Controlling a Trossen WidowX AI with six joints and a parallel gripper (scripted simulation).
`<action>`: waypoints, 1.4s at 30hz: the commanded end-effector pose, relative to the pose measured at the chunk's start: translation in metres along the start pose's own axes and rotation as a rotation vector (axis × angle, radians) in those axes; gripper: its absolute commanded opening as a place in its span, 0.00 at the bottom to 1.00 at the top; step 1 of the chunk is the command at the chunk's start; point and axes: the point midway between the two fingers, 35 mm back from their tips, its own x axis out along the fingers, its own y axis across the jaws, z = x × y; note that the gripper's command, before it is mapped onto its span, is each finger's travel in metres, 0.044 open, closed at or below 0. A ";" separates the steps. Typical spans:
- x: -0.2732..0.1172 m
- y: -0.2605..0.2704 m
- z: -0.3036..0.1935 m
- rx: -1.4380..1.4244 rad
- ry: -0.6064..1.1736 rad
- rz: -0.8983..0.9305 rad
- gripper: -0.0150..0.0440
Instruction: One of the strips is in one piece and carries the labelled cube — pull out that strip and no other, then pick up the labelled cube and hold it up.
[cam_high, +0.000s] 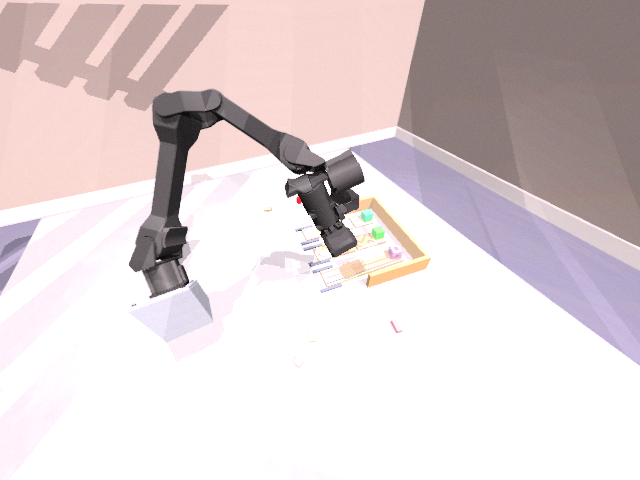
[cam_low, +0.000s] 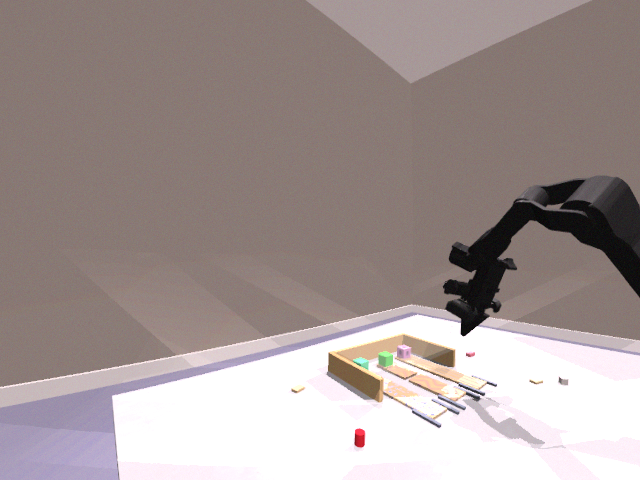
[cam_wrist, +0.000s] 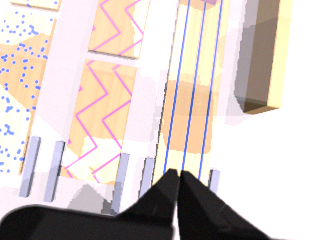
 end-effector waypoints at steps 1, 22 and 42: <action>0.042 -0.015 -0.017 0.000 0.351 0.003 0.25; 0.053 -0.016 -0.023 0.000 0.358 0.004 0.25; 0.084 -0.017 -0.036 0.000 0.358 0.005 0.25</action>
